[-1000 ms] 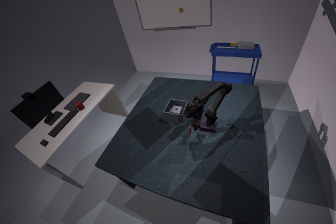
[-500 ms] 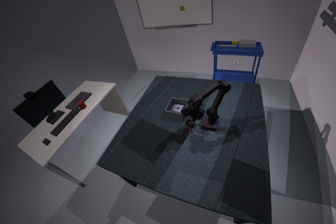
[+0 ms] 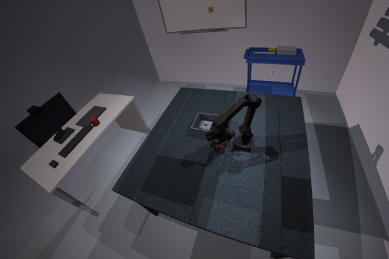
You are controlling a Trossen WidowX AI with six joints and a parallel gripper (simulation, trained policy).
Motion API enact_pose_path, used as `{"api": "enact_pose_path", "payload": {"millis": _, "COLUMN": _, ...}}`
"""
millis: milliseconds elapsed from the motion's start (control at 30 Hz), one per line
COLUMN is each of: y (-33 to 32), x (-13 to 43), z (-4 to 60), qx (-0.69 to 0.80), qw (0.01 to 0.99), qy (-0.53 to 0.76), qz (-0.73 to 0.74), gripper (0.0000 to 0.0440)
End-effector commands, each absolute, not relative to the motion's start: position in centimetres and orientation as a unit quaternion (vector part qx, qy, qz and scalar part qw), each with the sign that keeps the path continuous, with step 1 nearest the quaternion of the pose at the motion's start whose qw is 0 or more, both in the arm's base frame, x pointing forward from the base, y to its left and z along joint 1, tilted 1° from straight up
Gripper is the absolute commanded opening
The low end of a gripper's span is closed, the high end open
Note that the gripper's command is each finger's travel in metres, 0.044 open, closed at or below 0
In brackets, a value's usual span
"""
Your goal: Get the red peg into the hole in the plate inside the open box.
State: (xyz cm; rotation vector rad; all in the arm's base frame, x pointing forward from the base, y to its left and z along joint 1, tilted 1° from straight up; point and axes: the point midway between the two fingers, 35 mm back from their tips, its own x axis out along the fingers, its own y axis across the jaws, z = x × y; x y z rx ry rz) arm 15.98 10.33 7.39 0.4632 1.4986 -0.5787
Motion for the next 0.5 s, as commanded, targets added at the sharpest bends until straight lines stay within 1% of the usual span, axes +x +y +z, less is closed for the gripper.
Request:
{"api": "enact_pose_path", "payload": {"millis": 0, "y": 10.2, "x": 16.2, "z": 5.8, "qx": 0.201, "qw": 0.669, "qy": 0.660, "qz": -0.275, "gripper": 0.0440}}
{"api": "enact_pose_path", "payload": {"millis": 300, "y": 10.1, "x": 16.9, "z": 2.6, "qx": 0.190, "qw": 0.679, "qy": 0.649, "qz": -0.286, "gripper": 0.0436}}
{"api": "enact_pose_path", "payload": {"millis": 367, "y": 10.0, "x": 16.9, "z": 2.1, "qx": 0.187, "qw": 0.681, "qy": 0.647, "qz": -0.288, "gripper": 0.0415}}
{"api": "enact_pose_path", "payload": {"millis": 467, "y": 9.9, "x": 16.9, "z": 1.2, "qx": 0.182, "qw": 0.680, "qy": 0.648, "qz": -0.293, "gripper": 0.0341}}
